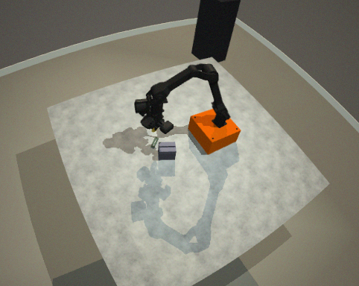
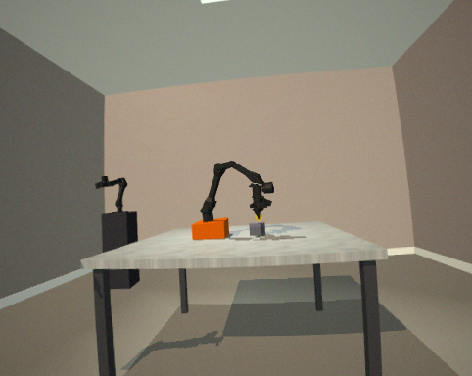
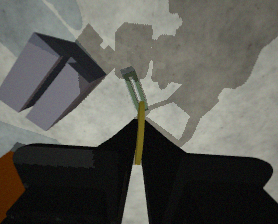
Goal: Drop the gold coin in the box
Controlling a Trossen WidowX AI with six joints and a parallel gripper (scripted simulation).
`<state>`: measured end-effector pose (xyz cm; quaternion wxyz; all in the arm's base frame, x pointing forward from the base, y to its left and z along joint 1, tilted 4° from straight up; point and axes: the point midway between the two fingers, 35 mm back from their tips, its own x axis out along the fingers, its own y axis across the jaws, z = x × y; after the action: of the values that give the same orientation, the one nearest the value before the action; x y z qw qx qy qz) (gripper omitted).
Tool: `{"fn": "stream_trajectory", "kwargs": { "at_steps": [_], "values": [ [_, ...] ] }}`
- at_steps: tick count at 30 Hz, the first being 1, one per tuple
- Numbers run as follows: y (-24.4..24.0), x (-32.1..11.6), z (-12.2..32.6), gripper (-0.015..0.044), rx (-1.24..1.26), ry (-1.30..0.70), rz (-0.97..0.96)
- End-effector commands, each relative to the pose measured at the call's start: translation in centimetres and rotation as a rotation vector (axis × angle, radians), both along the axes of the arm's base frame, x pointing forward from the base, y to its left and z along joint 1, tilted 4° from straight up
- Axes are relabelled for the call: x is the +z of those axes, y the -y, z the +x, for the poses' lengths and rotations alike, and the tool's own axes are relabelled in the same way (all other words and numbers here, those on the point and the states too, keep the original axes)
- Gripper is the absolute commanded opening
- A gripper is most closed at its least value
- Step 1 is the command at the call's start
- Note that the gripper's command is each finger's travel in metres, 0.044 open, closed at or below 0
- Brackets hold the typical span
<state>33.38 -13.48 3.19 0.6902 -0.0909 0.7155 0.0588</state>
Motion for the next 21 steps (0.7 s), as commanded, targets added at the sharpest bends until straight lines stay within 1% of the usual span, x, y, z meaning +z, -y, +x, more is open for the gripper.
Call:
{"fn": "stream_trajectory", "kwargs": {
  "at_steps": [1, 17, 21],
  "values": [
    [0.08, 0.08, 0.05, 0.0, -0.139, 0.009, -0.002],
    [0.48, 0.14, 0.04, 0.0, -0.683, 0.035, -0.019],
    [0.51, 0.15, 0.04, 0.0, -0.733, 0.037, -0.02]
  ]
}}
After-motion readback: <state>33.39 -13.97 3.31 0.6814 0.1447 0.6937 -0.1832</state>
